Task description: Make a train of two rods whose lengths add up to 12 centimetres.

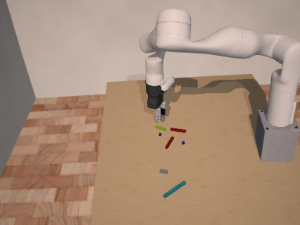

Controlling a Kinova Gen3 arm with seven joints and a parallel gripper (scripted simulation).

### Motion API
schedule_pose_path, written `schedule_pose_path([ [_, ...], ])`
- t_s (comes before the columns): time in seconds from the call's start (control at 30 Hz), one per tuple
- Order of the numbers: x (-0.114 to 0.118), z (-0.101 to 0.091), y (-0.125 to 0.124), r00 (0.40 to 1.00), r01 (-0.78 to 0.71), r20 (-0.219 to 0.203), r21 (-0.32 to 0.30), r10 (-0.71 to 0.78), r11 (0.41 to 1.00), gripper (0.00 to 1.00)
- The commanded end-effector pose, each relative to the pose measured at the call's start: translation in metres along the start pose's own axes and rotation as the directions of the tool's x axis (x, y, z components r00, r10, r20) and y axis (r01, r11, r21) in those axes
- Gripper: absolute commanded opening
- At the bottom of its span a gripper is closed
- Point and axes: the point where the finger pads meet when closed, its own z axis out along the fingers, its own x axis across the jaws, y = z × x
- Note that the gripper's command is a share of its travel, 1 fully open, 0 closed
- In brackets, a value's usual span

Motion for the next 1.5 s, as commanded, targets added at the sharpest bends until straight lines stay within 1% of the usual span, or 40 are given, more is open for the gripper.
schedule_pose_path([
  [0.0,0.0001,-0.0007,0.0006,1.000,0.000,-0.001,-0.002,0.000,1.000,0.54],
  [1.1,0.0001,-0.0005,0.0006,1.000,0.000,-0.001,-0.002,0.000,1.000,0.54],
  [1.47,0.0002,0.0055,0.0008,1.000,-0.001,-0.001,-0.001,0.001,1.000,0.54],
])
